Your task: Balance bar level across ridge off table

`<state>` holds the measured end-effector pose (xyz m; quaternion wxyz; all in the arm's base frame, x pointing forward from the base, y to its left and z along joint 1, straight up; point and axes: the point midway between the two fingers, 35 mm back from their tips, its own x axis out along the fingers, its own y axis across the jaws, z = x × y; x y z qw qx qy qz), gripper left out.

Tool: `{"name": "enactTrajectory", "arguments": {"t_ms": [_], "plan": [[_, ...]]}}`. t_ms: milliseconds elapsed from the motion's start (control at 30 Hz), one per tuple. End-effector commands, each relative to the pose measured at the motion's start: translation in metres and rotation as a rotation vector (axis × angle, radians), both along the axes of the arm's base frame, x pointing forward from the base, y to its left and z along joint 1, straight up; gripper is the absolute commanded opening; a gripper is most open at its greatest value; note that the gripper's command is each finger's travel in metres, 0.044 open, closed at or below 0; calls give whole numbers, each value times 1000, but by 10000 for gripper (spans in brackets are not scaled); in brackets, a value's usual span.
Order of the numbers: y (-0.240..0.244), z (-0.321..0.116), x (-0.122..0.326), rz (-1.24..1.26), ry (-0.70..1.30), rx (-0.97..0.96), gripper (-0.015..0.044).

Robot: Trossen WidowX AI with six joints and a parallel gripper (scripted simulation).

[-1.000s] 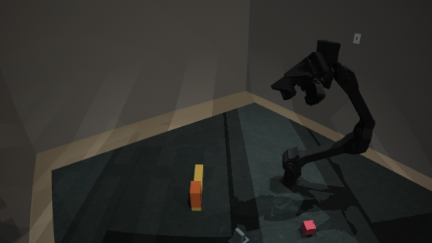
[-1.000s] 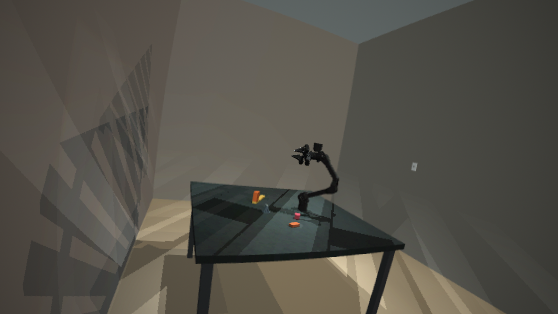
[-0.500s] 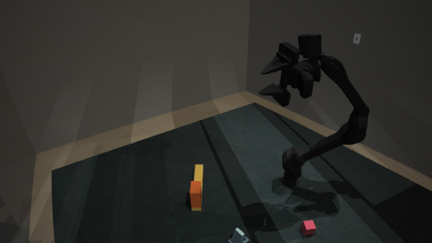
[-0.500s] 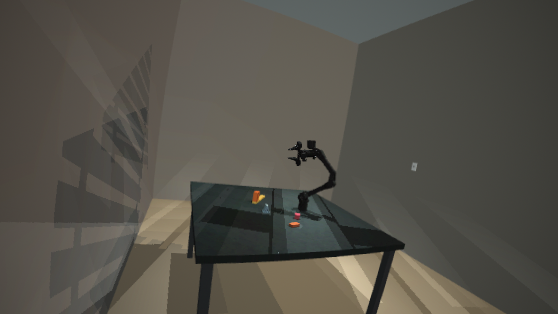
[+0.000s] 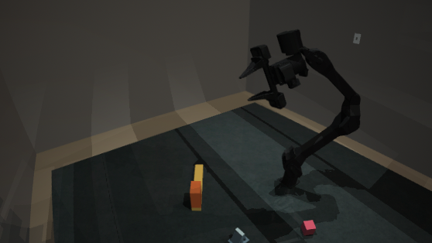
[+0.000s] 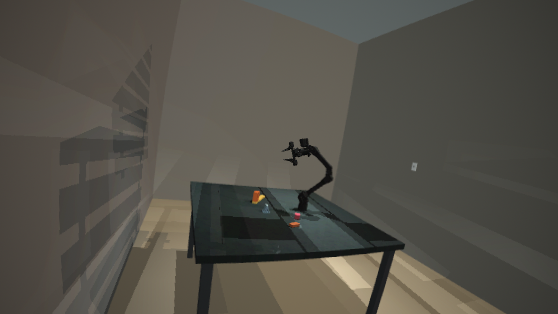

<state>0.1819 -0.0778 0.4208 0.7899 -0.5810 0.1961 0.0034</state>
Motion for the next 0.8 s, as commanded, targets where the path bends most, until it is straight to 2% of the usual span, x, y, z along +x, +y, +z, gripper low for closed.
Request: {"name": "enactTrajectory", "arguments": {"t_ms": [0,767], "plan": [[-10,-5,9,-59,11,156,315],[-54,-46,56,-410,71,835,315]]}}
